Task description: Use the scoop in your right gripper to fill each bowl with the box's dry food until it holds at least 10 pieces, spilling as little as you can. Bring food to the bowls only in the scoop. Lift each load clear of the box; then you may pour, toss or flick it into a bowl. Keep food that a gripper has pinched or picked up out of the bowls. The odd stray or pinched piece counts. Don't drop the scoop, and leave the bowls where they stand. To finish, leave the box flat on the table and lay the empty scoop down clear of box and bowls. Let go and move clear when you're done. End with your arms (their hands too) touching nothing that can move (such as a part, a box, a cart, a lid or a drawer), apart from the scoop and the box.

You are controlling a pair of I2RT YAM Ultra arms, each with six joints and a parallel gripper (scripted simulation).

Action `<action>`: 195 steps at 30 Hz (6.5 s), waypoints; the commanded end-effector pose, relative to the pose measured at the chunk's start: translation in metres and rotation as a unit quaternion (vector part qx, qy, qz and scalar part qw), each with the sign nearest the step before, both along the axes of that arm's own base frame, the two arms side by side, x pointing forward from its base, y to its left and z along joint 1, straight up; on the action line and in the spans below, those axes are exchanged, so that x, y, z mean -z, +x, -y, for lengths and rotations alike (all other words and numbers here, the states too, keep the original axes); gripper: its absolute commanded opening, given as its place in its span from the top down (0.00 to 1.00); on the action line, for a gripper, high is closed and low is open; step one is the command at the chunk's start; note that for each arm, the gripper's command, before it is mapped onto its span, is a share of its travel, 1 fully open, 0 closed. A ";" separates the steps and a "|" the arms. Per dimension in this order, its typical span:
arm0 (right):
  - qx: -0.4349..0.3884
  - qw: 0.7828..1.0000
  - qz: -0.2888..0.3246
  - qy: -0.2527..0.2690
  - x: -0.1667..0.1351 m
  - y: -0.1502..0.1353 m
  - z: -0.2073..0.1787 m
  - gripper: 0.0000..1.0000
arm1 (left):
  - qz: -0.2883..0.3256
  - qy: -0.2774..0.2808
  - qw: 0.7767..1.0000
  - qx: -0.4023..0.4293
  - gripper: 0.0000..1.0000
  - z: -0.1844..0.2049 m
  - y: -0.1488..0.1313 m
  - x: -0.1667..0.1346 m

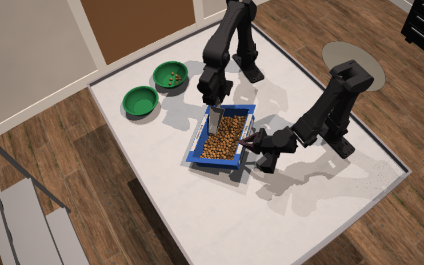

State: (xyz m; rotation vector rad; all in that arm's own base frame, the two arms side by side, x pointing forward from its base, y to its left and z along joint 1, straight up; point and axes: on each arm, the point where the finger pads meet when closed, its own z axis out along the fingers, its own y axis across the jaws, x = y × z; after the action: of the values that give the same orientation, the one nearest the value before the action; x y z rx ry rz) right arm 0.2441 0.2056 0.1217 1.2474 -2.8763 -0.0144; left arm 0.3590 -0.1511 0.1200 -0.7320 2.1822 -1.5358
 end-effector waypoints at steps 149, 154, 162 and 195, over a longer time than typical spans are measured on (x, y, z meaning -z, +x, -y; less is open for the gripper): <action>-0.005 0.954 0.202 0.221 0.023 0.078 -0.082 1.00 | 0.078 0.000 0.997 0.012 1.00 0.004 0.013 -0.042; -0.007 0.936 0.241 0.258 0.016 0.085 -0.084 1.00 | 0.078 0.000 0.997 0.012 1.00 0.004 0.013 -0.042; -0.003 0.920 0.266 0.288 0.016 0.080 -0.079 1.00 | 0.078 0.000 0.997 0.012 1.00 0.004 0.013 -0.042; -0.012 0.894 0.306 0.327 -0.021 0.074 -0.076 1.00 | 0.078 0.000 0.997 0.012 1.00 0.004 0.013 -0.042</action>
State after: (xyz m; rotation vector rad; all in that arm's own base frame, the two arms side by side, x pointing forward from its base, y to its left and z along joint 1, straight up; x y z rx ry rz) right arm 0.3054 0.2711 0.0992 1.5501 -3.4906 -0.6991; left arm 0.3608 -0.1491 0.1201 -0.7427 2.1747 -1.5211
